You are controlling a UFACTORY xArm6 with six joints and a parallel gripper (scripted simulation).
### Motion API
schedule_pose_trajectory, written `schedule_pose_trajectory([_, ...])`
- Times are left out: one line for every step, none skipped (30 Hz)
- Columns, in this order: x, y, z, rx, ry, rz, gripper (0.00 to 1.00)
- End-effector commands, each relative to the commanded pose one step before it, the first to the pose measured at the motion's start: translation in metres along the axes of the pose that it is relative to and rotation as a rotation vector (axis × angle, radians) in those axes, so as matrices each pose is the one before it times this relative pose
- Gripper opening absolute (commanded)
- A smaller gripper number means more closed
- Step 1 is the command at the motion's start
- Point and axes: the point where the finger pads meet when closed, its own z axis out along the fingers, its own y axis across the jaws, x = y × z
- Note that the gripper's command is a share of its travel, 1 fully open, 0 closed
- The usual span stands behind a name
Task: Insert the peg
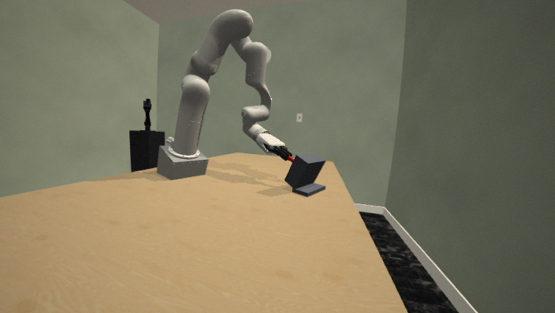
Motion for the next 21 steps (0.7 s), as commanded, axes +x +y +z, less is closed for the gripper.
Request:
schedule_pose_trajectory([0.00077, -0.00082, 0.00339, 0.00094, 0.00103, 0.00222, 0.0])
schedule_pose_trajectory([0.0, 0.0, 0.00042, 0.0, 0.0, 0.0, 0.0])
schedule_pose_trajectory([0.0, 0.0, 0.00032, 0.0, 0.0, 0.0, 0.0])
schedule_pose_trajectory([0.0, 0.0, 0.00025, 0.0, 0.0, 0.0, 0.0])
schedule_pose_trajectory([0.0, 0.0, 0.00041, 0.0, 0.0, 0.0, 0.0])
schedule_pose_trajectory([0.0, 0.0, 0.00051, 0.0, 0.0, 0.0, 0.0])
schedule_pose_trajectory([0.0, 0.0, 0.0, 0.0, 0.0, 0.0, 0.0])
schedule_pose_trajectory([0.0, 0.0, 0.0, 0.0, 0.0, 0.0, 0.0])
schedule_pose_trajectory([0.0, 0.0, 0.00056, 0.0, 0.0, 0.0, 0.0])
schedule_pose_trajectory([0.0, 0.0, 0.00059, 0.0, 0.0, 0.0, 0.0])
schedule_pose_trajectory([0.0, 0.0, 0.00061, 0.0, 0.0, 0.0, 0.0])
schedule_pose_trajectory([0.0, 0.0, 0.00062, 0.0, 0.0, 0.0, 0.0])
schedule_pose_trajectory([0.0, 0.0, 0.00062, 0.0, 0.0, 0.0, 0.0])
schedule_pose_trajectory([0.0, 0.0, 0.00062, 0.0, 0.00001, 0.0, 0.0])
schedule_pose_trajectory([0.0, 0.0, 0.00062, 0.0, 0.00001, 0.0, 0.0])
schedule_pose_trajectory([0.0, 0.0, 0.00063, 0.0, 0.00001, 0.0, 0.0])
schedule_pose_trajectory([0.0, 0.0, 0.00063, 0.0, 0.00001, 0.0, 0.0])
schedule_pose_trajectory([0.0, 0.0, 0.00063, 0.0, 0.00001, 0.0, 0.0])
schedule_pose_trajectory([0.0, 0.0, 0.00063, 0.0, 0.00001, 0.0, 0.0])
schedule_pose_trajectory([0.0, 0.0, 0.00063, 0.0, 0.00001, 0.0, 0.0])
schedule_pose_trajectory([0.0, 0.0, 0.00063, 0.0, 0.00001, 0.0, 0.0])
